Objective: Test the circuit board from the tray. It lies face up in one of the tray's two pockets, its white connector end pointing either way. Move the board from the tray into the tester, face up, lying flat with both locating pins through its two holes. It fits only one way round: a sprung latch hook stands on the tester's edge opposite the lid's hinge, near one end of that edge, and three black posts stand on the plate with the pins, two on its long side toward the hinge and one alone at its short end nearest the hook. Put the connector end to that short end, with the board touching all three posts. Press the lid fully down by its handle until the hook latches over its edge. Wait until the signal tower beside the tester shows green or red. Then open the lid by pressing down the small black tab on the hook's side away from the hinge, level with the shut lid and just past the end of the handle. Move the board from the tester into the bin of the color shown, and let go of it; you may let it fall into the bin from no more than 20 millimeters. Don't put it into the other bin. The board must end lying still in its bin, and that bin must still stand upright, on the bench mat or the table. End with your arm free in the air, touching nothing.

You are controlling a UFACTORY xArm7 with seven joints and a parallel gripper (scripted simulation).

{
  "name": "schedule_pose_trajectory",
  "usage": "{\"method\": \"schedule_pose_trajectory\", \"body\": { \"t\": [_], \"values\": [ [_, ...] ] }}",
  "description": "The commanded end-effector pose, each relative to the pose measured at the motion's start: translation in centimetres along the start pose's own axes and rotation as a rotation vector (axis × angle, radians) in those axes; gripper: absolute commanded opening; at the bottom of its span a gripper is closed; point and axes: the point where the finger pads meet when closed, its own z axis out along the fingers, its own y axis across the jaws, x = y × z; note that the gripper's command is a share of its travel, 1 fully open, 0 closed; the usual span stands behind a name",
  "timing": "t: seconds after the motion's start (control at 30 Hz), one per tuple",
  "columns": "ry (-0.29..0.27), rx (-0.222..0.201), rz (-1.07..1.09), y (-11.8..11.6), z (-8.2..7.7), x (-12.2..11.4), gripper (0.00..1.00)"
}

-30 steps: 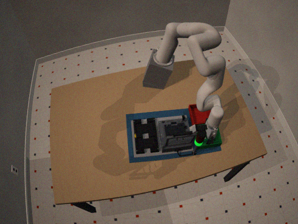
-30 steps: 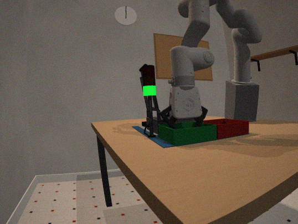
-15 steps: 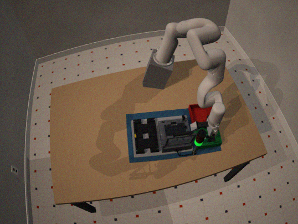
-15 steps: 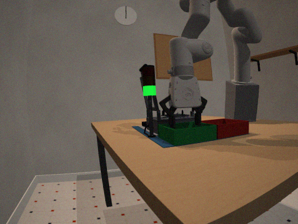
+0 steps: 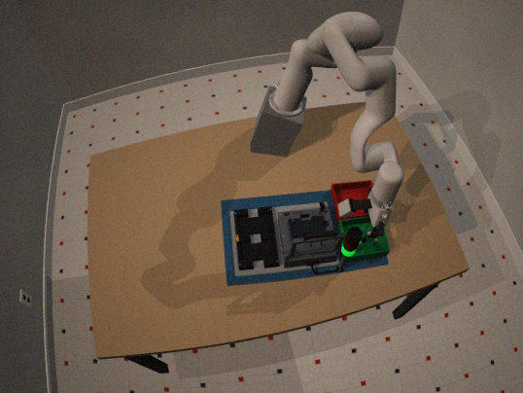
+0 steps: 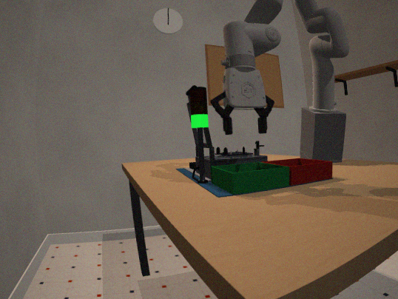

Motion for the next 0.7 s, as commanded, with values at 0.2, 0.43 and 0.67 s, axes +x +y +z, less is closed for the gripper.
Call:
{"method": "schedule_pose_trajectory", "body": {
  "t": [0.2, 0.43, 0.67],
  "values": [
    [-0.001, 0.002, 0.0, -0.05, -2.41, -0.01, 1.0],
    [-0.001, 0.002, 0.0, -0.05, -2.41, -0.01, 1.0],
    [-0.001, 0.002, 0.0, -0.05, -2.41, -0.01, 1.0]
  ]
}}
